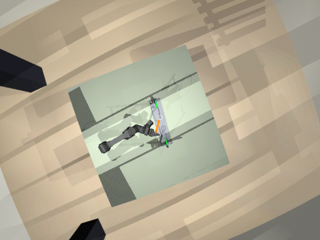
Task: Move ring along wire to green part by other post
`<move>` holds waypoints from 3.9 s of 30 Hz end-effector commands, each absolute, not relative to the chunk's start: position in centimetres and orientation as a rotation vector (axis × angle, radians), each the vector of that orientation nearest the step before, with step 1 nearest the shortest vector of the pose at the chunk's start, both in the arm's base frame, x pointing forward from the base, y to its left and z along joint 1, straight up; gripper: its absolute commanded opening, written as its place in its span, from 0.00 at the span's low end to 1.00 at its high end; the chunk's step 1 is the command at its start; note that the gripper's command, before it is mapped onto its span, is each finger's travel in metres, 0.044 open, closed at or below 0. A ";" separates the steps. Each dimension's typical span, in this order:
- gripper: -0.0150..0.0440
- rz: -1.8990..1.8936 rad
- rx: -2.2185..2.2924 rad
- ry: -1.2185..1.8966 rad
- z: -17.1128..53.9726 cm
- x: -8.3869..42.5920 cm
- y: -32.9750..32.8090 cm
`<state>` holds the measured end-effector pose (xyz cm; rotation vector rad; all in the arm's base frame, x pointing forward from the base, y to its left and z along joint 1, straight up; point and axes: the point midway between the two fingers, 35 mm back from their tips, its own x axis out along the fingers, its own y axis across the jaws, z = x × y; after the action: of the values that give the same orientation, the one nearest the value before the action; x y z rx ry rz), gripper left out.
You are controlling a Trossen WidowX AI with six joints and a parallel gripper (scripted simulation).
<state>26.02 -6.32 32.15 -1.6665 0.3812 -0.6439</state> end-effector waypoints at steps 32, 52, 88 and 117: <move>0.00 -0.410 -0.833 0.420 19.9 27.4 -3.2; 0.00 -0.303 -0.358 0.448 15.6 28.1 2.9; 0.00 -0.217 0.007 0.454 14.6 28.8 10.8; 0.00 -0.216 0.011 0.450 14.7 29.1 13.7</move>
<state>28.95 13.31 14.33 0.0033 0.4581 -0.2137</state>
